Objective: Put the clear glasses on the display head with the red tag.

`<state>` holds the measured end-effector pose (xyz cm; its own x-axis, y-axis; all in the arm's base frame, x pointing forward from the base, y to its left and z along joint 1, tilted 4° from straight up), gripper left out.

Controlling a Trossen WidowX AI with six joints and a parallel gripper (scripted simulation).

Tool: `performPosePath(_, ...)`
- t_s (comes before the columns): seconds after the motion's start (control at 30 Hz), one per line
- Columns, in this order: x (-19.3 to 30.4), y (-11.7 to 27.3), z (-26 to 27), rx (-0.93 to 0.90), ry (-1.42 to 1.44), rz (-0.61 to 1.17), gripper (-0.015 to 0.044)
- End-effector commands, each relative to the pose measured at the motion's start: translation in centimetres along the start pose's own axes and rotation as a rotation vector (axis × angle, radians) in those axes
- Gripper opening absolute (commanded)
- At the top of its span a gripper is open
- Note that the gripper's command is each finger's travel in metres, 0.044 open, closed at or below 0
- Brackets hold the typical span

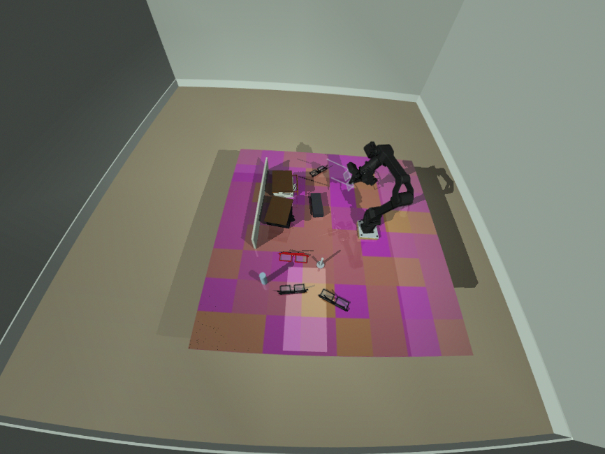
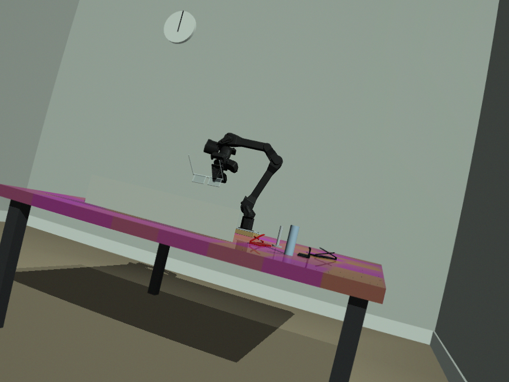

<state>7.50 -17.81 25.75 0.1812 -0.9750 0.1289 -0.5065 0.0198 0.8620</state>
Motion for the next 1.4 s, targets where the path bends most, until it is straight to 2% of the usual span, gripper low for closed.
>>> performPosePath(0.0,0.0,0.0,0.0,-0.003,-0.005,0.002,0.0)
performPosePath(0.43,0.1,-0.4,-0.3,-0.01,-0.015,-0.015,0.0)
performPosePath(1.37,-0.8,-6.8,-6.2,-0.211,-0.158,-0.207,0.0)
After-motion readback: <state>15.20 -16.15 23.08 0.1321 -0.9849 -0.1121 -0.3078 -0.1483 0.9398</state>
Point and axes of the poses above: the point midway between the two fingers, 35 mm back from their tips, its own y axis back along the fingers, its own z axis across the jaws, x = y × z, the point moved 5 cm from there along y, back along the fingers, and after that the axes turned 14 degrees about y, right-handed, at the moved point
